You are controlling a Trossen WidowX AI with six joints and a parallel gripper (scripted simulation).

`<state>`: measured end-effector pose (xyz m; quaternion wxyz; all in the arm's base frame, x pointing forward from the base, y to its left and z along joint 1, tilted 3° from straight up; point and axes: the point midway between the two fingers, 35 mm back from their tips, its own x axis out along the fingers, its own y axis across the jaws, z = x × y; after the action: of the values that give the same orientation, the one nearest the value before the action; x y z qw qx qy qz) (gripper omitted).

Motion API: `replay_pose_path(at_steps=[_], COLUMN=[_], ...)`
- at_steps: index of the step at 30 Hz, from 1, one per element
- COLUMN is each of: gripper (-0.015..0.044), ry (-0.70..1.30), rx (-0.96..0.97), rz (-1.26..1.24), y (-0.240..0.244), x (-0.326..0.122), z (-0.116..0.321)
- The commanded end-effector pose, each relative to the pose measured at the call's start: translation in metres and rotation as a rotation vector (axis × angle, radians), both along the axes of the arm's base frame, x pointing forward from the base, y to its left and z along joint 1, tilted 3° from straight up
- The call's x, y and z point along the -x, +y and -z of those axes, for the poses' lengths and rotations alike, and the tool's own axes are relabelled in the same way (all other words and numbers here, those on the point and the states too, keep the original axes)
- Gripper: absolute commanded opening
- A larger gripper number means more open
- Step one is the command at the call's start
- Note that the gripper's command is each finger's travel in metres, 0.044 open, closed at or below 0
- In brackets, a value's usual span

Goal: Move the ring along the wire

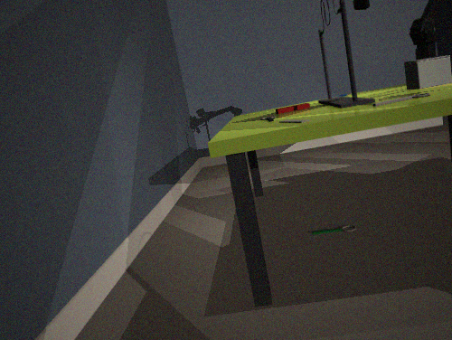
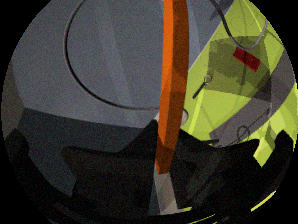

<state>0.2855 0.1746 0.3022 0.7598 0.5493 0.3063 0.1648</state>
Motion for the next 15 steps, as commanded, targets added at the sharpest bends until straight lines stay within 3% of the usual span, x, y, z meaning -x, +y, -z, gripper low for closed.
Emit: replay_pose_path(at_steps=[1, 15], gripper=[-0.015, -0.015], ry=[-0.016, -0.036], rx=[0.039, 0.17], rz=[0.002, 0.0], y=[-0.0005, -0.0019], x=[-0.0004, -0.0005], z=[-0.0028, 0.0013])
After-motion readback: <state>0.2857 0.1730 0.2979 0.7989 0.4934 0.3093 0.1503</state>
